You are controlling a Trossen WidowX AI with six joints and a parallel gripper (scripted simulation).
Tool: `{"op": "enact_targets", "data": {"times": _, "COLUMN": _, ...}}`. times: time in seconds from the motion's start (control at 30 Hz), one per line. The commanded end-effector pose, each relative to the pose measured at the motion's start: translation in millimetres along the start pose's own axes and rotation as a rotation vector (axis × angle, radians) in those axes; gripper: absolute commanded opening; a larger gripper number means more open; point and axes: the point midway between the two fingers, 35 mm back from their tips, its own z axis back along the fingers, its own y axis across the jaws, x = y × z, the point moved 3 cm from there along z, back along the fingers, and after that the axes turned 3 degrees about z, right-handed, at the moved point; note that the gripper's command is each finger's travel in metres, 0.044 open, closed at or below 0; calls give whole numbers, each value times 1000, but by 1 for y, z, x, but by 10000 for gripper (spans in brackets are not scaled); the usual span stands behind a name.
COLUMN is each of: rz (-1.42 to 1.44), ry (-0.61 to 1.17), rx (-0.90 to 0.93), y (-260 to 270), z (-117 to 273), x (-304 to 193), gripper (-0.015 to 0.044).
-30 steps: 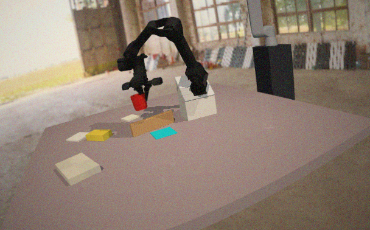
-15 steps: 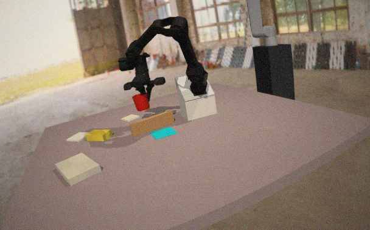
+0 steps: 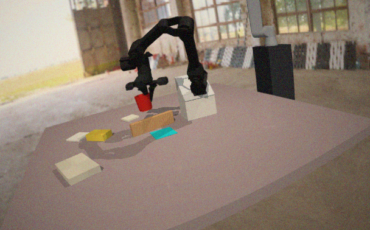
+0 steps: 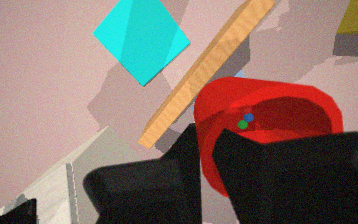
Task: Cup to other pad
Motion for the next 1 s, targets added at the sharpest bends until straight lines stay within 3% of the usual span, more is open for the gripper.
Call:
{"op": "enact_targets", "data": {"times": 0.0, "rz": -7, "ry": -7, "rx": 7, "y": 6, "z": -1, "x": 6, "gripper": 0}}
{"op": "enact_targets", "data": {"times": 0.97, "rz": -8, "ry": -8, "rx": 9, "y": 40, "z": 1, "x": 48, "gripper": 0}}
